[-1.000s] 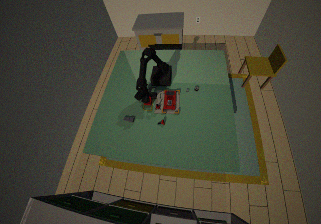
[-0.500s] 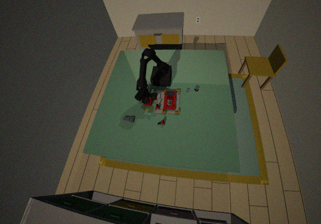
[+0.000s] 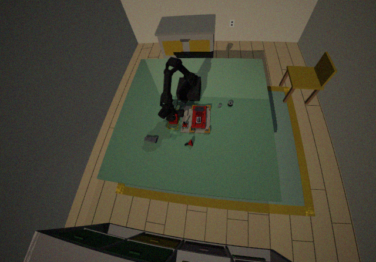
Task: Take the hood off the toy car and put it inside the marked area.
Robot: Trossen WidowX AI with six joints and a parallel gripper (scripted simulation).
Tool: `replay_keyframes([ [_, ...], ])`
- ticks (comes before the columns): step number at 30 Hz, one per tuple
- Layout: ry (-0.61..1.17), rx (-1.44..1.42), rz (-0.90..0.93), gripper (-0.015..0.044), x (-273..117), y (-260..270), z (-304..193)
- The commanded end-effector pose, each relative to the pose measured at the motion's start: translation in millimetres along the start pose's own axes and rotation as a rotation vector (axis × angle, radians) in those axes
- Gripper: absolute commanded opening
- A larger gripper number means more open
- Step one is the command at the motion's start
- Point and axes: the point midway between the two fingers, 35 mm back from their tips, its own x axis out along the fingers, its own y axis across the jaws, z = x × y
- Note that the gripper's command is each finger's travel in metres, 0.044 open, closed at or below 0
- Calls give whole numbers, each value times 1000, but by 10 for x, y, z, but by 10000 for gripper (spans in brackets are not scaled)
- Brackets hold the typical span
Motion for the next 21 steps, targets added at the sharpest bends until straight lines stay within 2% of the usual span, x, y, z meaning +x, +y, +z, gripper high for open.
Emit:
replay_keyframes([
  [1,2,-3,-5,0,23,-7,-4],
  [17,0,0,0,420,5,0,0],
  [18,0,0,0,440,-18,-1,3],
  [21,0,0,-2,440,-204,-5,19],
])
